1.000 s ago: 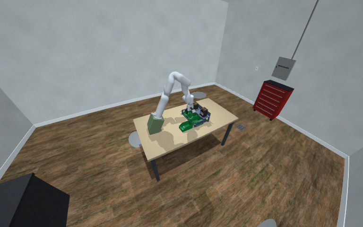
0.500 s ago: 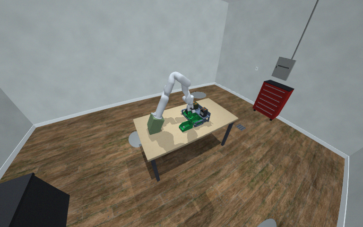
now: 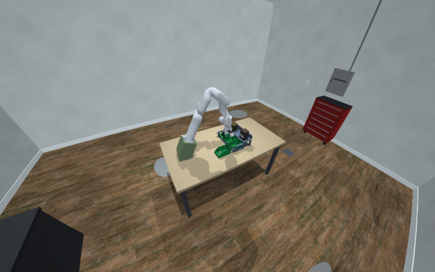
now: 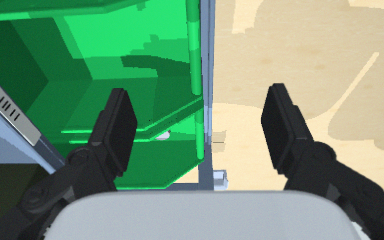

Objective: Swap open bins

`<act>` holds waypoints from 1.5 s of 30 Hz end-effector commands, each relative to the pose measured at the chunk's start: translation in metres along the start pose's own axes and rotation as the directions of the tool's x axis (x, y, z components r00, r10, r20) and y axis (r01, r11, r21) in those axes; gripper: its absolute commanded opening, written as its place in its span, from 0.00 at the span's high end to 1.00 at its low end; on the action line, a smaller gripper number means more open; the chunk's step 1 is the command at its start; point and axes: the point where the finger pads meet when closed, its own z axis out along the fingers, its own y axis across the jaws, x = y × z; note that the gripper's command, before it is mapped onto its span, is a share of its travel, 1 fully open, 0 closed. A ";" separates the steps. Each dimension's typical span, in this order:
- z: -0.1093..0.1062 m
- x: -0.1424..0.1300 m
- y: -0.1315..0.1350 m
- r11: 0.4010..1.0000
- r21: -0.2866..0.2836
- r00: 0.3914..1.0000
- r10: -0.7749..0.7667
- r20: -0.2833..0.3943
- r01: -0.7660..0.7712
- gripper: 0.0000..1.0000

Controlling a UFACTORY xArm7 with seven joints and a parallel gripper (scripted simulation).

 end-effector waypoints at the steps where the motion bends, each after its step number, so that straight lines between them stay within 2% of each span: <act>1: 0.006 0.000 -0.002 1.000 0.003 1.000 0.000 -0.005 0.000 0.05; 21: 0.038 0.000 -0.002 1.000 0.003 1.000 0.000 -0.005 0.000 0.05; 45: 0.045 0.000 -0.002 1.000 0.003 1.000 0.000 -0.005 0.000 0.05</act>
